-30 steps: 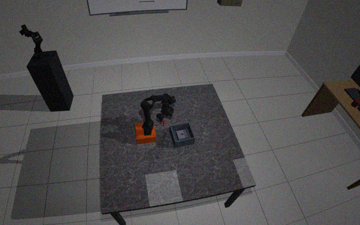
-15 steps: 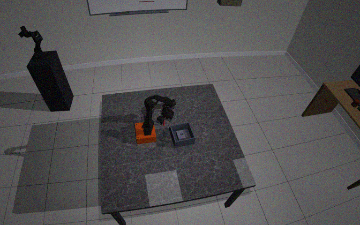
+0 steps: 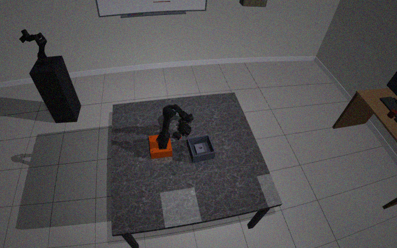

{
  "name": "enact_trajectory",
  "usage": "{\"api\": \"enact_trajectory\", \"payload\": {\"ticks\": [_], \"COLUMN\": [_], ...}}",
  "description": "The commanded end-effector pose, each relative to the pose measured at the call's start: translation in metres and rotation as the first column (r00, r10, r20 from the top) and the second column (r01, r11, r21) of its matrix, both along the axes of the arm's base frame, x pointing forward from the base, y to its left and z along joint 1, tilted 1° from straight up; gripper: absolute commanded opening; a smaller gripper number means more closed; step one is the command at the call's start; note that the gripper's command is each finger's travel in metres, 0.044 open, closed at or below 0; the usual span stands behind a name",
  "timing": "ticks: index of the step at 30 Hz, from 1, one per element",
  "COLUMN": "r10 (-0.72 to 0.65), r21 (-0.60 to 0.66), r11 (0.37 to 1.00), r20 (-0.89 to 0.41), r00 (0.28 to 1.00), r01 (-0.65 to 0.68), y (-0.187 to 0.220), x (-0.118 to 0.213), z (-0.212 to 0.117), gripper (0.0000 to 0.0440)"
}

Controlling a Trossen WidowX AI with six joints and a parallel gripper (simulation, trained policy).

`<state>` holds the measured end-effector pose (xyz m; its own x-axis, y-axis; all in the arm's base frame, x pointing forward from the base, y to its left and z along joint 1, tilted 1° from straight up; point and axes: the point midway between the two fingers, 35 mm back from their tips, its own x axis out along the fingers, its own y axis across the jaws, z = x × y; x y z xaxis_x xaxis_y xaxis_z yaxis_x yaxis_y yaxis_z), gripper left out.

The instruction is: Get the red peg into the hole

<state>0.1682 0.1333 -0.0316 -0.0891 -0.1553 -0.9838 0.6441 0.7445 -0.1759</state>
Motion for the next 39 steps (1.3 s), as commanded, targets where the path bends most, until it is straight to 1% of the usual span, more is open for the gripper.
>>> {"api": "enact_trajectory", "payload": {"ticks": [1, 6, 9, 15, 29, 39], "r10": [-0.007, -0.015, -0.016, -0.001, 0.005, -0.033], "r21": [-0.024, -0.046, -0.066, -0.071, -0.097, -0.113], "r11": [1.0, 0.999, 0.998, 0.997, 0.995, 0.992], "r20": [-0.024, -0.053, -0.077, -0.016, 0.071, 0.136], "r00": [1.0, 0.998, 0.997, 1.0, 0.997, 0.99], "r01": [0.006, 0.012, 0.011, 0.0, 0.001, 0.048], "y": [-0.006, -0.009, -0.011, -0.007, -0.012, -0.024], "x": [-0.006, -0.01, -0.014, 0.003, 0.03, 0.056], "z": [-0.01, -0.015, -0.016, 0.0, 0.052, 0.091], "gripper": [0.0182, 0.0059, 0.0, 0.0, 0.0, 0.0]}}
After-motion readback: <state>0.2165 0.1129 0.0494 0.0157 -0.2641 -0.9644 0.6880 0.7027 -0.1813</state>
